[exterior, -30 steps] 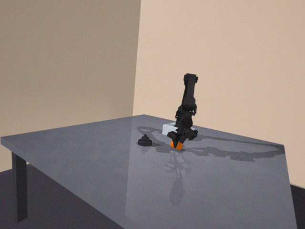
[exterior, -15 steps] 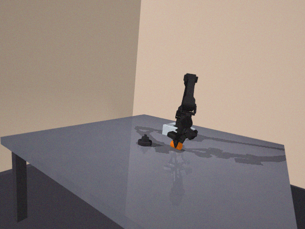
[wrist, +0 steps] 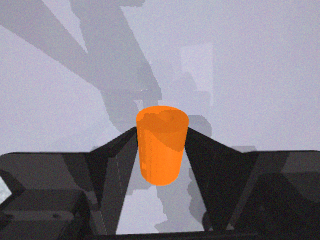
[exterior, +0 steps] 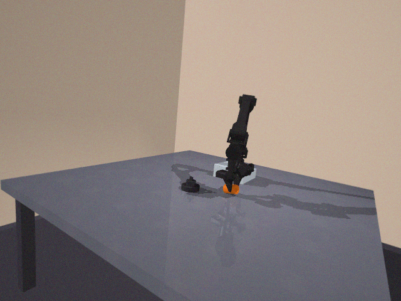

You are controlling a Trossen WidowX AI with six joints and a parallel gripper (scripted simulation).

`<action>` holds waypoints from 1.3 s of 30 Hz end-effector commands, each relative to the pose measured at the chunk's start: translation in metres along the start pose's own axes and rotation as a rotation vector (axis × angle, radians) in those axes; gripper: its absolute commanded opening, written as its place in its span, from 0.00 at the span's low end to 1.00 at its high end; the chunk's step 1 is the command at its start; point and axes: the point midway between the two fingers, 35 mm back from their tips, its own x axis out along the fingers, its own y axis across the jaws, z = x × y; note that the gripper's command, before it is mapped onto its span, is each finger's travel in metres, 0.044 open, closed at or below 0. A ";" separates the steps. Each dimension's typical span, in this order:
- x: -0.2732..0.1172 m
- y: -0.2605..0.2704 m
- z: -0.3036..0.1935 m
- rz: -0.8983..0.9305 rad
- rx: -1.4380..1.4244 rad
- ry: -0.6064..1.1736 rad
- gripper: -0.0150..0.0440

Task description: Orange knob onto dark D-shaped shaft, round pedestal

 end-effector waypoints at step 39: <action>-0.011 0.001 -0.044 -0.007 -0.006 -0.680 0.56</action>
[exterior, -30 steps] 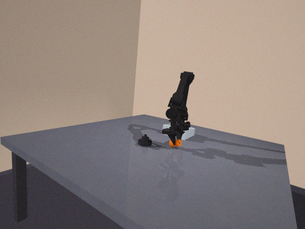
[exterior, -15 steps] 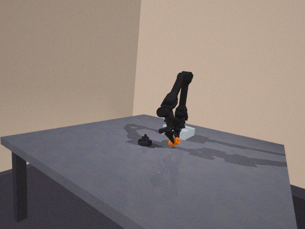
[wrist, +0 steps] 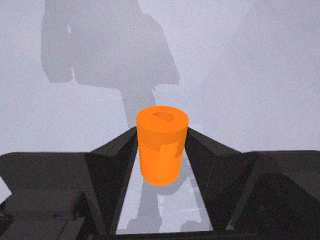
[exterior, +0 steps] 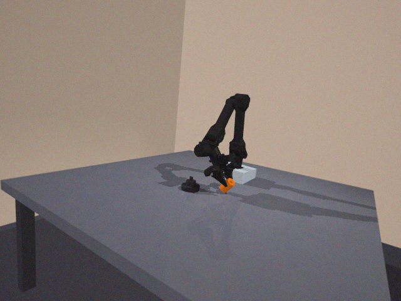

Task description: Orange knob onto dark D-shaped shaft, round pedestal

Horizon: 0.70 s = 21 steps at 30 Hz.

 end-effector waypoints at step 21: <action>-0.009 0.002 -0.021 0.002 0.002 -0.331 0.56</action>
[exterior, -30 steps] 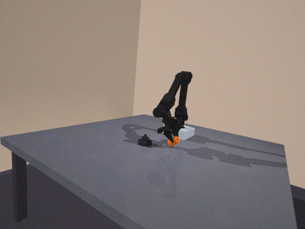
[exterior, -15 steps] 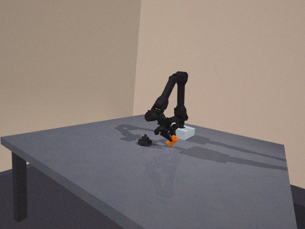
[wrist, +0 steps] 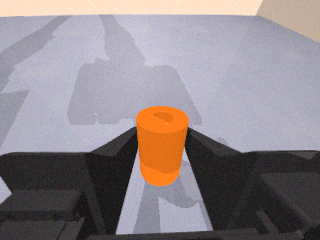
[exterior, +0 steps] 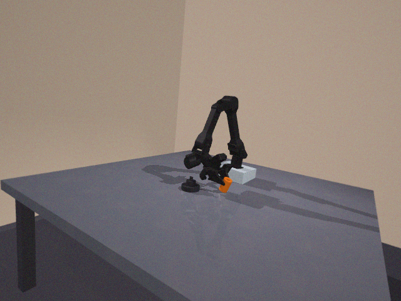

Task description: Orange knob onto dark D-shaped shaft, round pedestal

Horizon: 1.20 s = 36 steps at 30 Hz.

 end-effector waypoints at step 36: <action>0.000 0.000 0.000 0.000 0.000 0.000 1.00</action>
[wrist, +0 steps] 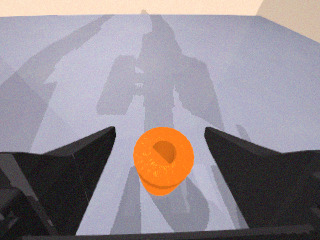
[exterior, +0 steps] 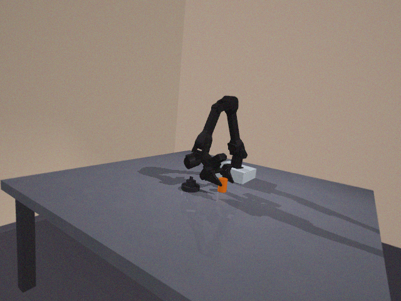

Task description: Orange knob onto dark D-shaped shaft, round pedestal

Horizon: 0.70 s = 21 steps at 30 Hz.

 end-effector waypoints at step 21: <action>-0.030 0.008 0.066 0.137 0.037 0.334 1.00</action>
